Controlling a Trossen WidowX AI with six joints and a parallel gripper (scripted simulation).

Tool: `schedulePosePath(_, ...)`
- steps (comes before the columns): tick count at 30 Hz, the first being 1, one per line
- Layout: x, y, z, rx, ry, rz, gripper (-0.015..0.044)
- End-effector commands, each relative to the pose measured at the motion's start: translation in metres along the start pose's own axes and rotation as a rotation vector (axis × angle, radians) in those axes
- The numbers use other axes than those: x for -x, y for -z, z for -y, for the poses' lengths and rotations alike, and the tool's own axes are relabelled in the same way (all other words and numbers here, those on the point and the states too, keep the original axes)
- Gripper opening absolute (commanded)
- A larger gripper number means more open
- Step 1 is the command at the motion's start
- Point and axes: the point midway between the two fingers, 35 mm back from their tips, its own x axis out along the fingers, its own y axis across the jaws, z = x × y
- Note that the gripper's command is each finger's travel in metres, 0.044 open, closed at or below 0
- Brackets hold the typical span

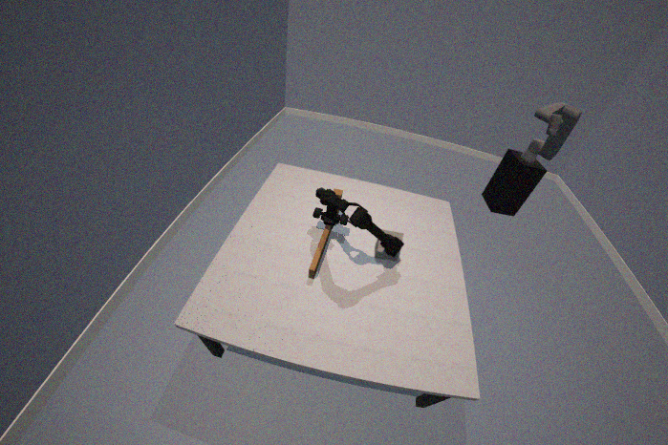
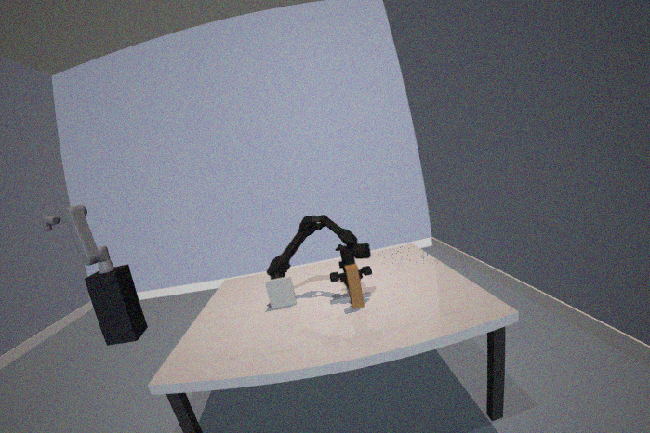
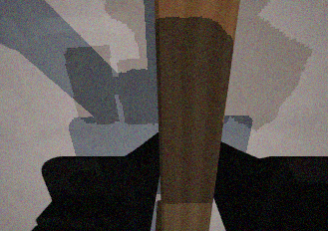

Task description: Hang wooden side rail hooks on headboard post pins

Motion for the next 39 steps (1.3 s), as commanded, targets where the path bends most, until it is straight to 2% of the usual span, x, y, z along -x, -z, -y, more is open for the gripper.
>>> schedulePosePath(1,0.0035,0.0014,-0.0001,0.004,0.004,-0.002,0.0)
schedulePosePath(39,0.0098,0.0014,-0.0001,0.004,0.004,-0.002,0.0)
